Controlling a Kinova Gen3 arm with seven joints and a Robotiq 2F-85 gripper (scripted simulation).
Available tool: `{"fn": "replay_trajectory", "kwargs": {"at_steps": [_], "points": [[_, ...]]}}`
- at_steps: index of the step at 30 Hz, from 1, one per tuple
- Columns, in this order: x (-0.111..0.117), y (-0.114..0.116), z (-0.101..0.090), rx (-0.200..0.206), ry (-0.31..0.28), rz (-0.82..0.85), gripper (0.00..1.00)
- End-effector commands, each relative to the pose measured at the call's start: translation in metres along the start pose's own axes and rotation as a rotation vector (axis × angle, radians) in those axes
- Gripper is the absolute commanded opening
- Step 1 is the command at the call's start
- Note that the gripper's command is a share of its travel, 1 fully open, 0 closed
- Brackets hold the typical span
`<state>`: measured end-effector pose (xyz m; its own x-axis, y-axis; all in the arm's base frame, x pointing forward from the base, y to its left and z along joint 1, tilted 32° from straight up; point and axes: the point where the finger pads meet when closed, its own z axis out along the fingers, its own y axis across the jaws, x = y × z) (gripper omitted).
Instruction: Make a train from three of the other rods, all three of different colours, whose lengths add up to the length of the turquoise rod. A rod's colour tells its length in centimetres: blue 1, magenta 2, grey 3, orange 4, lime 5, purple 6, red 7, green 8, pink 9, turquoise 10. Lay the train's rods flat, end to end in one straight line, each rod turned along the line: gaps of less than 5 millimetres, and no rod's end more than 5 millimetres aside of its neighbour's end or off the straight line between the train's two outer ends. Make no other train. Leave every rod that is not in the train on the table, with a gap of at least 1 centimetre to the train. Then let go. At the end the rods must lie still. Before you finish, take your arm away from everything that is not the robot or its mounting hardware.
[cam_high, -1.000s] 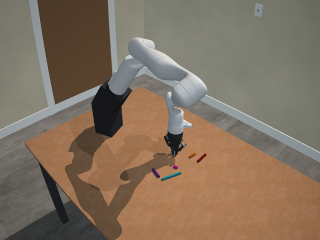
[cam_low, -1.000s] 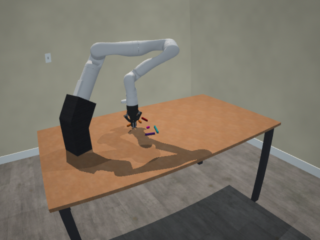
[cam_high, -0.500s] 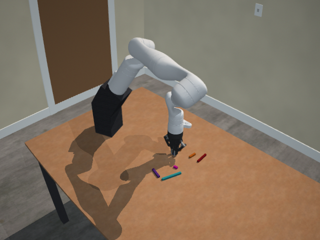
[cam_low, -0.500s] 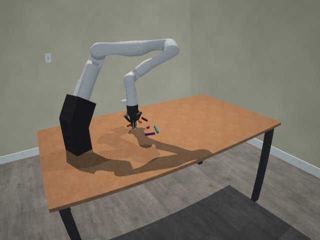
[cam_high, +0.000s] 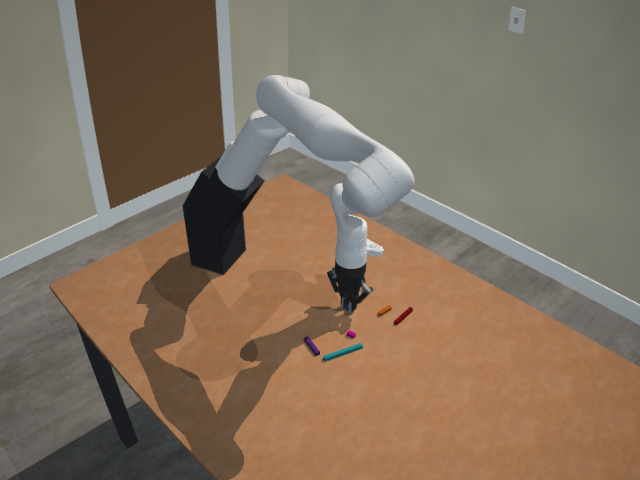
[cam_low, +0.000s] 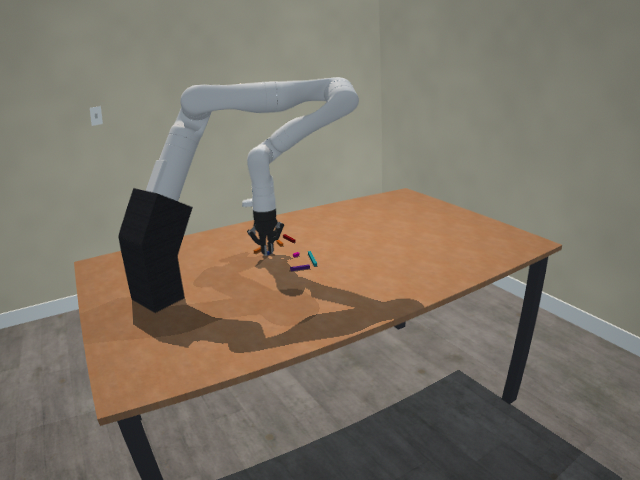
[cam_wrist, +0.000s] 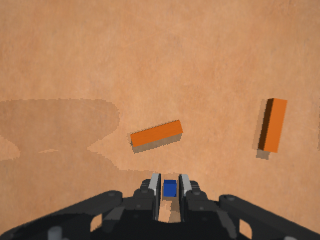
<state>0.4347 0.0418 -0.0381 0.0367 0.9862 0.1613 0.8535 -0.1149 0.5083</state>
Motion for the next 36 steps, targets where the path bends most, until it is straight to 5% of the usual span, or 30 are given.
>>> {"fn": "replay_trajectory", "kwargs": {"at_steps": [1, 18, 25, 36], "points": [[0.000, 0.000, 0.000, -0.001, 0.000, 0.000, 0.20], [0.000, 0.000, -0.005, -0.001, 0.000, 0.000, 0.24], [0.000, 0.000, -0.025, -0.001, 0.000, 0.000, 0.24], [0.000, 0.000, -0.083, -0.001, 0.000, 0.000, 0.24]]}}
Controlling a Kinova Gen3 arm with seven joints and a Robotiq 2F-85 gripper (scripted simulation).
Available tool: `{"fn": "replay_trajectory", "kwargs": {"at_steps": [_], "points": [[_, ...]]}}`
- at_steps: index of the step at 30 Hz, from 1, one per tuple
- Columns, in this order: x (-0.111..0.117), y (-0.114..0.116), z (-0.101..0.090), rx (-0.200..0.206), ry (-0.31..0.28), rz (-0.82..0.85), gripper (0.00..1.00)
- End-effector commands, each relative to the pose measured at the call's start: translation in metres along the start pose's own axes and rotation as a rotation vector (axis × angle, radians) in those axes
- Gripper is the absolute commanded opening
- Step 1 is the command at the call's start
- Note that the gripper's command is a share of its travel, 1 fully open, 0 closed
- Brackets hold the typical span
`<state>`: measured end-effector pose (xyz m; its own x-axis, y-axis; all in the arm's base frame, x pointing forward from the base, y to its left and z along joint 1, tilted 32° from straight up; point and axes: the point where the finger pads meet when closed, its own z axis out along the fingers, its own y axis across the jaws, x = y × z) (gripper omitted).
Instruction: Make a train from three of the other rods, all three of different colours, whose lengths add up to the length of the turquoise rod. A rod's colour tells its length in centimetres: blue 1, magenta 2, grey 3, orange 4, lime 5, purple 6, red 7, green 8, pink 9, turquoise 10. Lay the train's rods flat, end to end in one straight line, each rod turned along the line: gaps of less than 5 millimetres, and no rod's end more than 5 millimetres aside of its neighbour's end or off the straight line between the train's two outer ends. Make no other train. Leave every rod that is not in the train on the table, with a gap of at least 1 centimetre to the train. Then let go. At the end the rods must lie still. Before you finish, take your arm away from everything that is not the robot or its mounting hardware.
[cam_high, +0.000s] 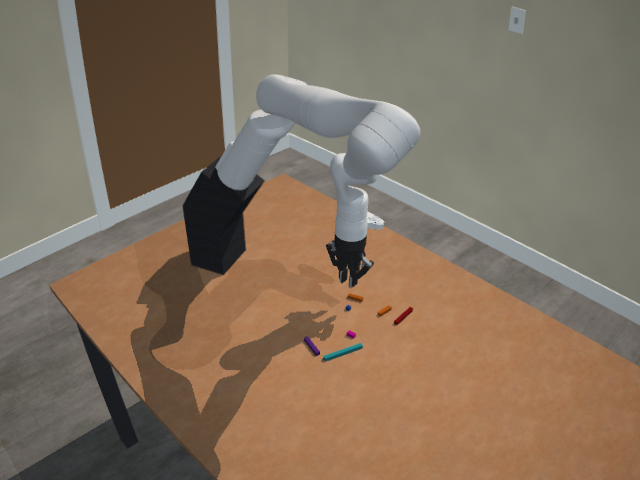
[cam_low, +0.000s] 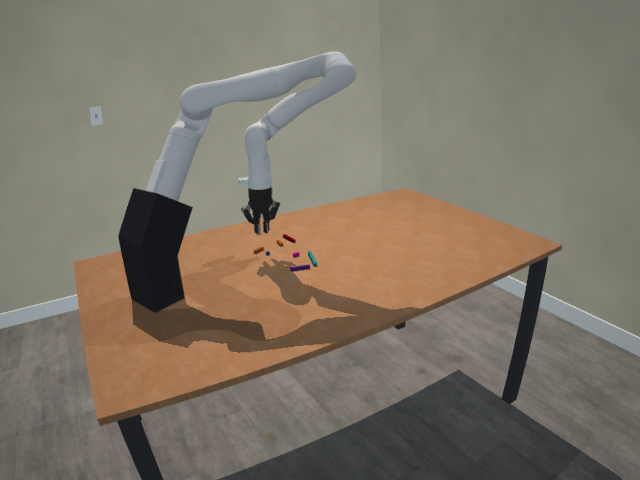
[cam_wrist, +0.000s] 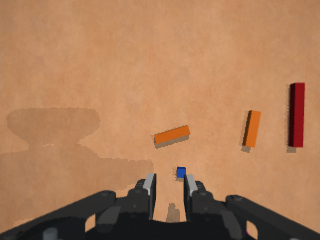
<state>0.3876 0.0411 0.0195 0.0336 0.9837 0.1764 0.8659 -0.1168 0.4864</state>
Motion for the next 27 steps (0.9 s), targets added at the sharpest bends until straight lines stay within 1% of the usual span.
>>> {"fn": "replay_trajectory", "kwargs": {"at_steps": [1, 12, 13, 27], "points": [[-0.0067, 0.0109, -0.0114, -0.025, -0.015, -0.005, 0.24], [-0.0066, 0.0107, -0.0174, -0.018, -0.015, 0.001, 0.24], [-0.0066, 0.0107, -0.0174, -0.018, -0.015, 0.001, 1.00], [-0.0066, 0.0107, -0.0174, -0.018, -0.015, 0.001, 1.00]]}}
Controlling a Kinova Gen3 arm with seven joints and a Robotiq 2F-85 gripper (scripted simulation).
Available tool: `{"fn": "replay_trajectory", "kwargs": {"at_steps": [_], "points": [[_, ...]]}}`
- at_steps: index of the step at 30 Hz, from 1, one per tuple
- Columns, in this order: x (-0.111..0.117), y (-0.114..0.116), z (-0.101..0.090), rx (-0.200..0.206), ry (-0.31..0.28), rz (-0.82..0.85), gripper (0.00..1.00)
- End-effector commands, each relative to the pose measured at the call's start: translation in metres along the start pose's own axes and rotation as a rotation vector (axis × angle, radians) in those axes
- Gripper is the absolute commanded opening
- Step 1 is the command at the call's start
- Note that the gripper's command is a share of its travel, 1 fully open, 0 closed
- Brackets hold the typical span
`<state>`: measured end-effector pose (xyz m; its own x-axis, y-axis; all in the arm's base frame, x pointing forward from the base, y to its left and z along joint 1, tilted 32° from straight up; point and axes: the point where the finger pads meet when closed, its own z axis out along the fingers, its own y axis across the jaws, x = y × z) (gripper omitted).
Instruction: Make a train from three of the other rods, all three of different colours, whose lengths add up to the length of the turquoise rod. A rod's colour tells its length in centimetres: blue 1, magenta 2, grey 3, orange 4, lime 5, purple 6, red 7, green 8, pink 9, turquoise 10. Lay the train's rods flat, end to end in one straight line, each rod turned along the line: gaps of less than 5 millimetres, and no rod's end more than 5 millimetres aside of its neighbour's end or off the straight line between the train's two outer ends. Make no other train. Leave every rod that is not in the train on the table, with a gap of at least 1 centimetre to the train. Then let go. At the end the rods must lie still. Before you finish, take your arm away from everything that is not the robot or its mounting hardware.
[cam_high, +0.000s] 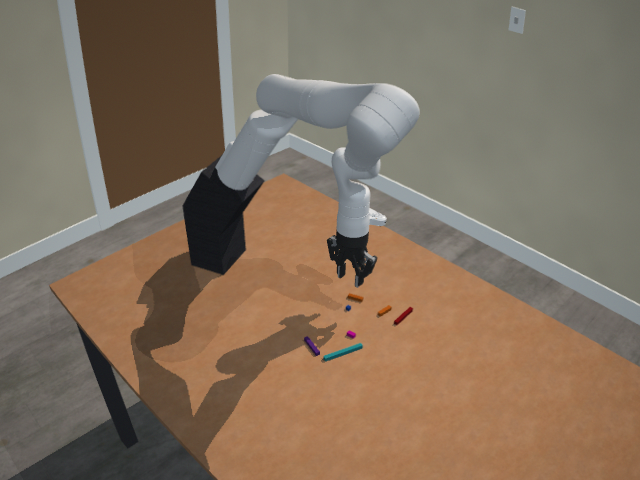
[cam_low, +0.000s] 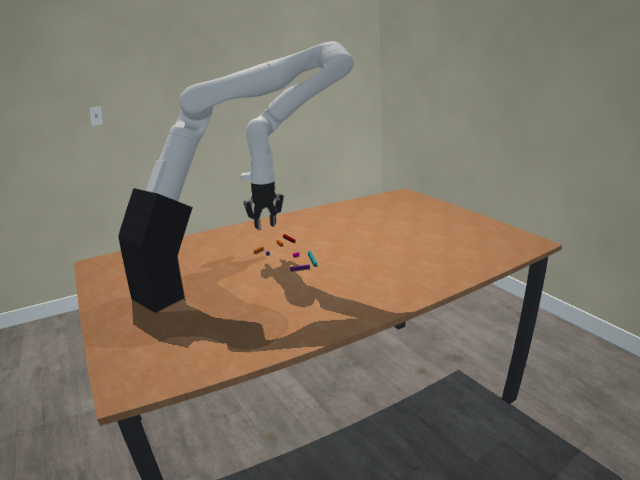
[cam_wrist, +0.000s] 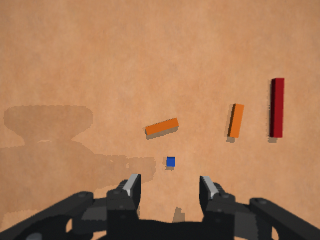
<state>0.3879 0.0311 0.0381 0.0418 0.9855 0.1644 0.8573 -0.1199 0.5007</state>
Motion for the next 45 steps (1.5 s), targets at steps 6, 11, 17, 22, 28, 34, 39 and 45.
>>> {"fn": "replay_trajectory", "kwargs": {"at_steps": [6, 11, 17, 22, 28, 34, 39, 45], "points": [[0.000, 0.000, 0.000, -0.001, 0.000, 0.000, 1.00], [-0.002, 0.002, 0.001, 0.000, -0.002, 0.041, 1.00], [-0.008, 0.006, 0.004, 0.002, -0.008, 0.159, 1.00], [-0.020, 0.017, 0.010, 0.003, -0.017, 0.422, 1.00], [-0.039, 0.035, 0.017, 0.001, -0.019, 0.814, 1.00], [-0.052, 0.048, 0.020, -0.001, -0.013, 1.083, 1.00], [-0.065, 0.062, 0.021, -0.004, 0.000, 1.337, 1.00], [-0.071, 0.069, 0.020, -0.006, 0.009, 1.467, 1.00]]}}
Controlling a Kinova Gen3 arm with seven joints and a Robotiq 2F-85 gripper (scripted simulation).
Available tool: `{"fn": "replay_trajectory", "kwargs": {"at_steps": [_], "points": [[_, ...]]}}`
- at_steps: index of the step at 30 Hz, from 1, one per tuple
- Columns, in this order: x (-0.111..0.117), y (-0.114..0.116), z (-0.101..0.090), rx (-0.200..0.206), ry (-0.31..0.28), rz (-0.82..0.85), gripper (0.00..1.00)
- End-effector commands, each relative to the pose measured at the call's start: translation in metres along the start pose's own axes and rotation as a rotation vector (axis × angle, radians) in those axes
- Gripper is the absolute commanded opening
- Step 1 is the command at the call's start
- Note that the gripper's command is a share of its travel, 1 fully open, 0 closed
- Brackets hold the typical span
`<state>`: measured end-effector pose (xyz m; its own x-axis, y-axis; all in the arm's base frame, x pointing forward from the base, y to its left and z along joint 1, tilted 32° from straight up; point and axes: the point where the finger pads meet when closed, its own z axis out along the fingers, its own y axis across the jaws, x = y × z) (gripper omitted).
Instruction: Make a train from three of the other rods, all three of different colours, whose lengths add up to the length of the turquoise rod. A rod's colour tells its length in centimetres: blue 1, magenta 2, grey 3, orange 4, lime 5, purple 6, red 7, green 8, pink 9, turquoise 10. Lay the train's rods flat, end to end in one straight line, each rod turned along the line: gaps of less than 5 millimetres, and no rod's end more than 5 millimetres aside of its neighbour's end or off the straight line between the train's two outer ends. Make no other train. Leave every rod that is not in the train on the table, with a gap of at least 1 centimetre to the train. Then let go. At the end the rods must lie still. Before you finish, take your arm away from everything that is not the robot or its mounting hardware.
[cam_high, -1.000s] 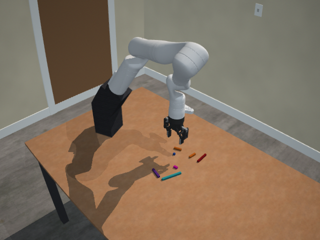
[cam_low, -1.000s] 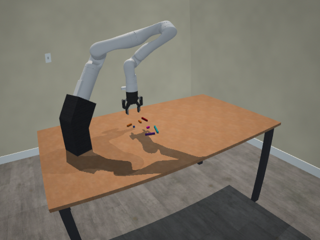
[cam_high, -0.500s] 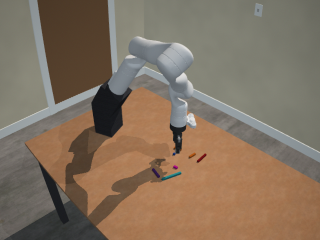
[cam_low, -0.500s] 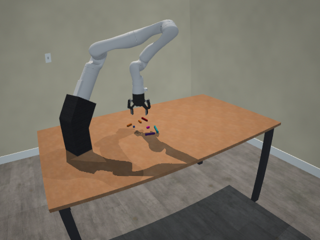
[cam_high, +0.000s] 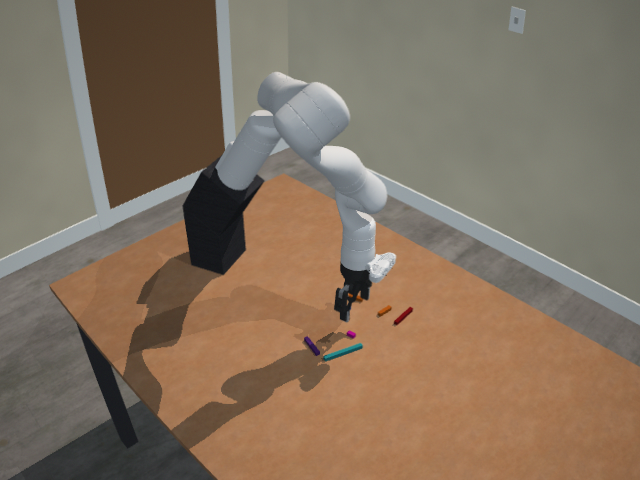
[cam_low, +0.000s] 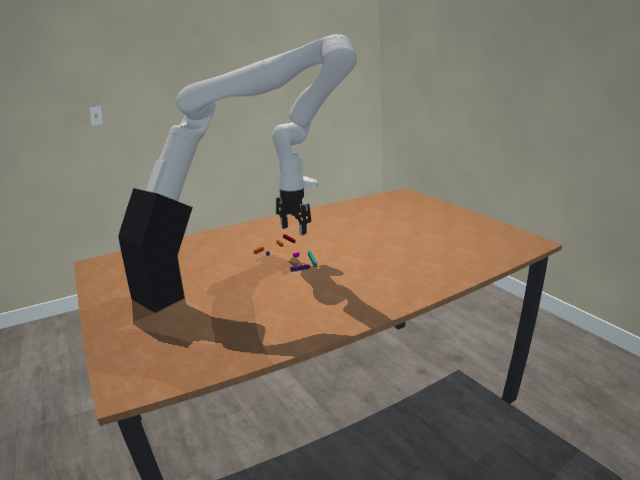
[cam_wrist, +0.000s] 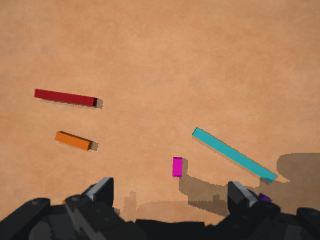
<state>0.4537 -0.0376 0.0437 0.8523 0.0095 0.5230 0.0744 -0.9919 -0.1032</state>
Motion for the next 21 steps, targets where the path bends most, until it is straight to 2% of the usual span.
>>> {"fn": "replay_trajectory", "kwargs": {"at_steps": [1, 6, 7, 21], "points": [[0.0009, 0.0073, -0.0004, -0.005, 0.004, 0.027, 1.00], [0.0013, 0.0079, -0.0004, -0.005, 0.004, 0.036, 1.00], [0.0013, 0.0079, -0.0004, -0.005, 0.004, 0.036, 0.24], [0.0013, 0.0079, -0.0004, -0.005, 0.004, 0.036, 0.24]]}}
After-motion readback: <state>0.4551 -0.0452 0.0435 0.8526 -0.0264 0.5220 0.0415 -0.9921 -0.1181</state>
